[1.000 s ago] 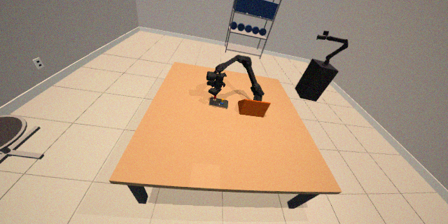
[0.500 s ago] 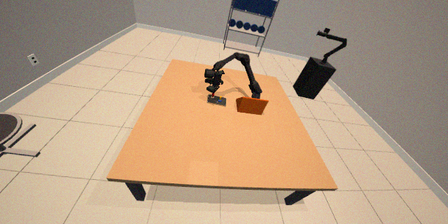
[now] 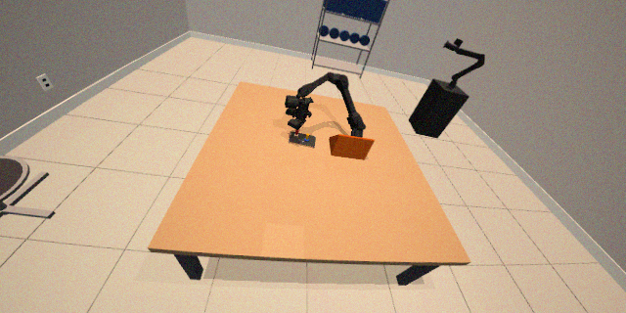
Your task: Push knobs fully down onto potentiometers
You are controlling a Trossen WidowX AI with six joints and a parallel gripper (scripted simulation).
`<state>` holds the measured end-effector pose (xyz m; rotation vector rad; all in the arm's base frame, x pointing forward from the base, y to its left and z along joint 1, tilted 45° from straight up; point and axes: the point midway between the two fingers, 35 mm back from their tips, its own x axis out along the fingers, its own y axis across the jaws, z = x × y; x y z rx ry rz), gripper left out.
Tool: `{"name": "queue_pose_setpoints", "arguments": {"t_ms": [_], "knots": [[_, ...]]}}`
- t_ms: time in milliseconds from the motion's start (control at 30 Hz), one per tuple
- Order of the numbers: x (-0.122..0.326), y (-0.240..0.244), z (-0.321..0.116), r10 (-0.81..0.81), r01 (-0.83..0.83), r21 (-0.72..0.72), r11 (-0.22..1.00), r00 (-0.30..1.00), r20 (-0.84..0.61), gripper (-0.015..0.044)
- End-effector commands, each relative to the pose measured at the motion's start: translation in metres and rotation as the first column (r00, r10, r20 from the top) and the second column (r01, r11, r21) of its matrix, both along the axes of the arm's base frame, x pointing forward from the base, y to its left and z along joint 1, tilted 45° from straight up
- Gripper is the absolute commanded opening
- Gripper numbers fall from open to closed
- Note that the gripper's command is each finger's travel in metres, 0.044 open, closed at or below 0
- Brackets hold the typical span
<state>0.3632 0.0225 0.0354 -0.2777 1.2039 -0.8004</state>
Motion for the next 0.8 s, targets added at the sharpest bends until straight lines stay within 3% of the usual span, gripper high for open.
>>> {"name": "queue_pose_setpoints", "arguments": {"t_ms": [0,767], "knots": [[0.004,-0.017,-0.013,-0.039,0.039,-0.013,0.999,0.999,-0.007,0.0000],[0.002,0.004,0.008,-0.039,0.039,-0.011,0.999,0.999,-0.008,0.0000]]}}
